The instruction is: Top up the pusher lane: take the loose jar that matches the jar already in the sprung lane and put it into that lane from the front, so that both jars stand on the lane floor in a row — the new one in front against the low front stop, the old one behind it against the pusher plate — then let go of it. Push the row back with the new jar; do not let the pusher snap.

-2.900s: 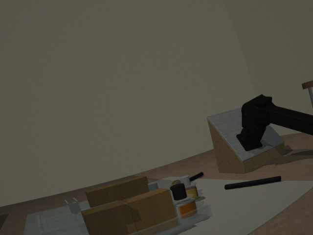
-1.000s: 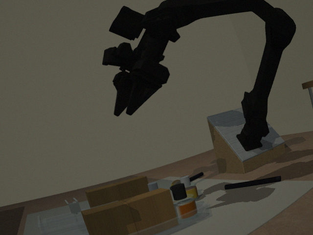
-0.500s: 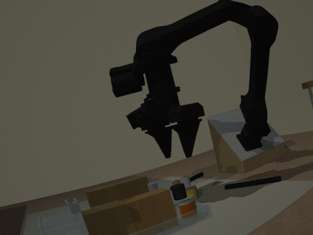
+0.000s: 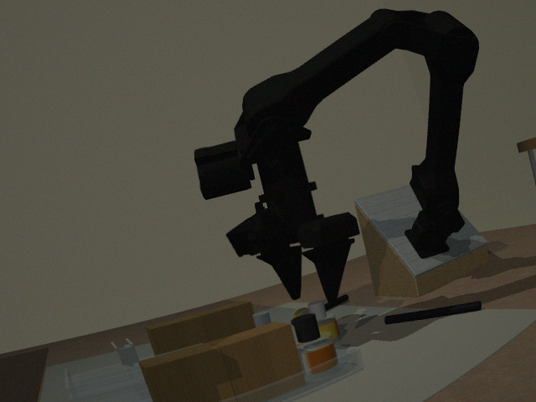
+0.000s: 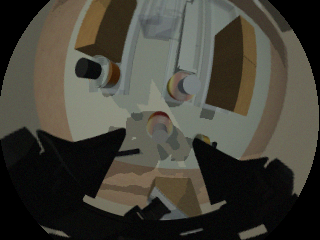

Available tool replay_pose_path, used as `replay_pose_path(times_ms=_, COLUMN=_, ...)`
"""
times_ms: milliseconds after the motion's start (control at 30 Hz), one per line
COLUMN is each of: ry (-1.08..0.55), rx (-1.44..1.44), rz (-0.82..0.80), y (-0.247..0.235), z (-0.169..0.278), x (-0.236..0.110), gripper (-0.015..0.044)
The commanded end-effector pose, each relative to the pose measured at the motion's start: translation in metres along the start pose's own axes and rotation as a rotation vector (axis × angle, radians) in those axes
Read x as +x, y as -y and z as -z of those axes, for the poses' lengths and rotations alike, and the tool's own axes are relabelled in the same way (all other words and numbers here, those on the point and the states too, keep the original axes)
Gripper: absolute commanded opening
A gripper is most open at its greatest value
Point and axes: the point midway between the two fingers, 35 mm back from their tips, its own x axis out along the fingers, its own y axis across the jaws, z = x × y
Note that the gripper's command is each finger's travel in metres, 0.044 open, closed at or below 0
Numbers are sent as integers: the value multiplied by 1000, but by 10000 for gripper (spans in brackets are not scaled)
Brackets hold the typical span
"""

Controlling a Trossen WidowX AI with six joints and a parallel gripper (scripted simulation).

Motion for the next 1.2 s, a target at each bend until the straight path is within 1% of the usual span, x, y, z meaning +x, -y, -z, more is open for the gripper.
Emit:
replay_pose_path(times_ms=0, ry=-4, rx=8, rz=-6, y=0, z=2, x=10, gripper=440)
replay_pose_path(times_ms=700, ry=-3, rx=8, rz=-7, y=-1, z=2, x=39, gripper=440)
replay_pose_path(times_ms=1033, ry=-3, rx=8, rz=-7, y=-1, z=2, x=39, gripper=177)
replay_pose_path(times_ms=1167, ry=-3, rx=8, rz=-7, y=-1, z=2, x=39, gripper=151)
